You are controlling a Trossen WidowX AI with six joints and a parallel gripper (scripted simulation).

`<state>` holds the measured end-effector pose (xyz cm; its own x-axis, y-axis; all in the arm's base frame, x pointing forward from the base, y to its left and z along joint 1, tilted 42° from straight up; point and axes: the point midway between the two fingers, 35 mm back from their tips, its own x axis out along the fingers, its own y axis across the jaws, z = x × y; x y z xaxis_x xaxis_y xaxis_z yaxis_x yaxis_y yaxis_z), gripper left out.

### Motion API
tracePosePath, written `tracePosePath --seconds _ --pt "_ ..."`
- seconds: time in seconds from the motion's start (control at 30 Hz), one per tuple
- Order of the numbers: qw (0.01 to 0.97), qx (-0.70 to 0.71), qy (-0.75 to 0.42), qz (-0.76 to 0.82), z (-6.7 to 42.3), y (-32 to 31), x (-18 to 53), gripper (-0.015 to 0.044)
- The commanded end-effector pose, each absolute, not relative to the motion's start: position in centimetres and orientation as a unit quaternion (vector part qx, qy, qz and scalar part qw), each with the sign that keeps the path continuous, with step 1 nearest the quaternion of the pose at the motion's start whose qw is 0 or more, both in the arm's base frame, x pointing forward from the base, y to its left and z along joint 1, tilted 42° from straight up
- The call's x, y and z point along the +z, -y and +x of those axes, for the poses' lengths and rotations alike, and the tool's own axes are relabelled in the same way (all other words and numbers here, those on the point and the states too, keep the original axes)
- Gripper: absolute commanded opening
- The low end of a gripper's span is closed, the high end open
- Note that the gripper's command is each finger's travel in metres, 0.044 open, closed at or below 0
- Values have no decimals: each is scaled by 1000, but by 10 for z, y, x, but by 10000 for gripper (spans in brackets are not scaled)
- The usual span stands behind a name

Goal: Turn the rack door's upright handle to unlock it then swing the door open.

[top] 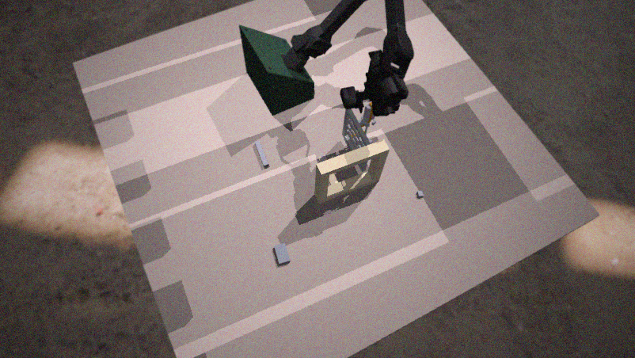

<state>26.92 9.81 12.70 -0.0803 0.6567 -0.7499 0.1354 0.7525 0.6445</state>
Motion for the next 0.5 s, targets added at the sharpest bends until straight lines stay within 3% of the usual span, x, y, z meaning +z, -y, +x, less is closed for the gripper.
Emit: tracePosePath --seconds 0.0,0.47 --pt "617 211 -705 279 270 -93 131 288" --pt "617 210 -706 279 272 -80 146 288"
